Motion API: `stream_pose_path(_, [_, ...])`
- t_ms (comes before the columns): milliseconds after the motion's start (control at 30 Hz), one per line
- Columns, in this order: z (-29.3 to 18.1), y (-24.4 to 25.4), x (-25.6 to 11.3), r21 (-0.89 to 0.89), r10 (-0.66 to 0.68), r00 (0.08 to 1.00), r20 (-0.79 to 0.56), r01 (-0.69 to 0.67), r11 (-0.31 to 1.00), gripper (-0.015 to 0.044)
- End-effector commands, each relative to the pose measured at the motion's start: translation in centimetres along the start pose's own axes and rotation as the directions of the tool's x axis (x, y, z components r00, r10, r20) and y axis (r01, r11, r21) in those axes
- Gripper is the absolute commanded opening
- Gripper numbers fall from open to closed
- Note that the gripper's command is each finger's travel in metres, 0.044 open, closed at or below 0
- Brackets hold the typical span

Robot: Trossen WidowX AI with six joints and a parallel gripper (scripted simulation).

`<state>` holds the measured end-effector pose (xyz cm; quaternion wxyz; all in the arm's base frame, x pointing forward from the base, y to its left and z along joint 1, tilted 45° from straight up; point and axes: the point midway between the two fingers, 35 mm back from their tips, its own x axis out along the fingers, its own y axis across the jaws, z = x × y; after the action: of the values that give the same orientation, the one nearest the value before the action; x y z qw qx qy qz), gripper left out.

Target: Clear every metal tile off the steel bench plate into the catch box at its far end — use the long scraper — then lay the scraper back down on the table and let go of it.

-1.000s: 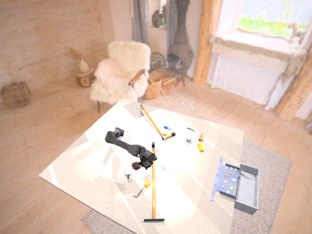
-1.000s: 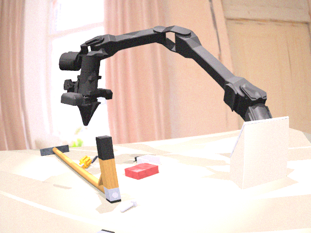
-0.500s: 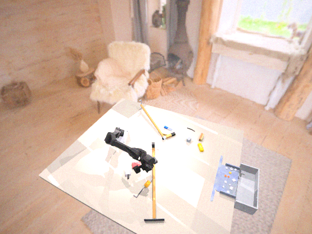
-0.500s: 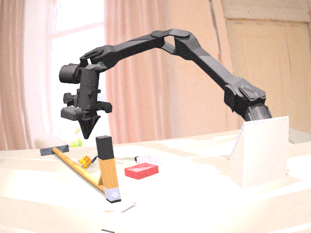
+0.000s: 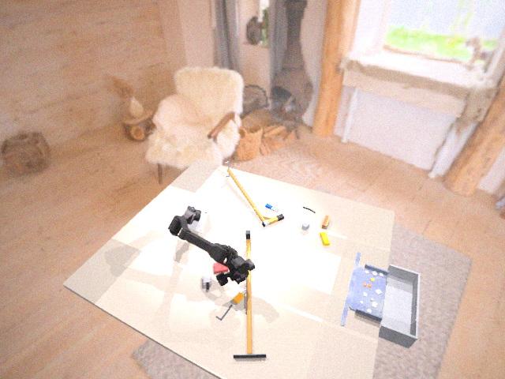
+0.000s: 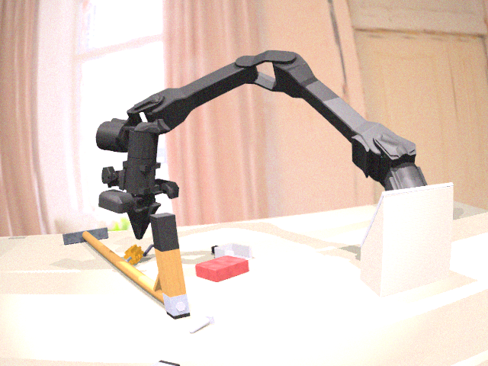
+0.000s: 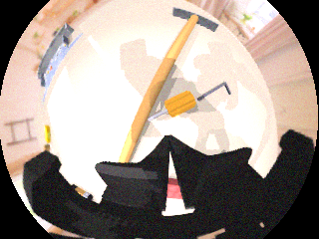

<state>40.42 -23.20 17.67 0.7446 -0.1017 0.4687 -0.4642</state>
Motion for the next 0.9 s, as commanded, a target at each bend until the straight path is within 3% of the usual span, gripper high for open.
stream_pose_path(0, [-0.3, 0.0, 1.1, -0.006, 0.003, 1.000, 0.001, -0.003, 1.000, 0.0000])
stream_pose_path(500, [-1.7, -0.6, 4.6, -0.009, -0.005, 1.000, 0.009, 0.005, 1.000, 0.0000])
stream_pose_path(867, [-1.1, 0.0, 4.7, -0.009, -0.004, 1.000, 0.008, 0.004, 1.000, 0.0000])
